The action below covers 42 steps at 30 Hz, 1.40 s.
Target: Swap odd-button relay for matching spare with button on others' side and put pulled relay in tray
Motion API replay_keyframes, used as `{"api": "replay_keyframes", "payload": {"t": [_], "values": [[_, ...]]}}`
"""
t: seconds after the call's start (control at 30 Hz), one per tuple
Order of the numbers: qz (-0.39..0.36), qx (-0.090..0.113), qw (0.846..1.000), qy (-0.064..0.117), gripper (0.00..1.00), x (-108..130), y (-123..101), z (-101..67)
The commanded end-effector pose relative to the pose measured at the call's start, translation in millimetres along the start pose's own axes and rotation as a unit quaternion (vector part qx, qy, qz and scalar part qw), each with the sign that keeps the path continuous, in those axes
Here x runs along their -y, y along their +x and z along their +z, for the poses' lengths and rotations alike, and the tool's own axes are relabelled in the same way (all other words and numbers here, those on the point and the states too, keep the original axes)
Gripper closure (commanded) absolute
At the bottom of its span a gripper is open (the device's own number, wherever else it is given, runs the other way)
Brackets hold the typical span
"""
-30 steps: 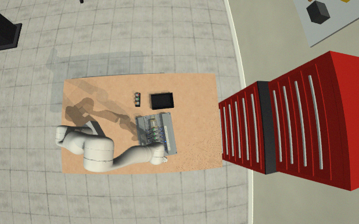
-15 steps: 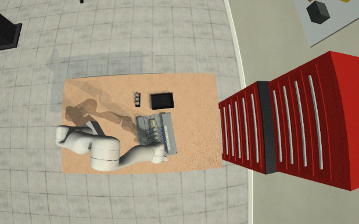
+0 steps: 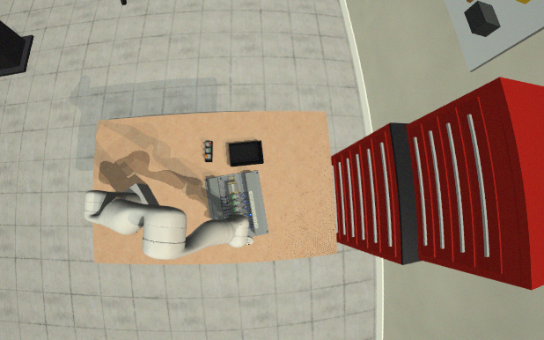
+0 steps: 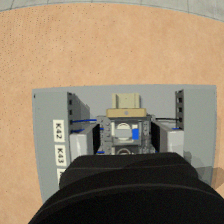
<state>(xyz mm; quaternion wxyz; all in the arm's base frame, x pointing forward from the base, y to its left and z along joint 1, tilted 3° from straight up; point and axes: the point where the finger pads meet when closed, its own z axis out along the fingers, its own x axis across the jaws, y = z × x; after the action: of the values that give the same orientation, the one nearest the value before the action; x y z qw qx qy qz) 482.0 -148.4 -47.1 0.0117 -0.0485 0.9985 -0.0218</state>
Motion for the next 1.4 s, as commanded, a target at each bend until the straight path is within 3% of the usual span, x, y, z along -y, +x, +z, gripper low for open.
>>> {"api": "replay_keyframes", "payload": {"t": [0.0,1.37], "values": [[0.005,0.0,1.0,-0.001,0.0,-0.3,1.7,3.1],[0.002,0.002,1.0,0.0,0.0,-0.1,0.4,-3.9]]}}
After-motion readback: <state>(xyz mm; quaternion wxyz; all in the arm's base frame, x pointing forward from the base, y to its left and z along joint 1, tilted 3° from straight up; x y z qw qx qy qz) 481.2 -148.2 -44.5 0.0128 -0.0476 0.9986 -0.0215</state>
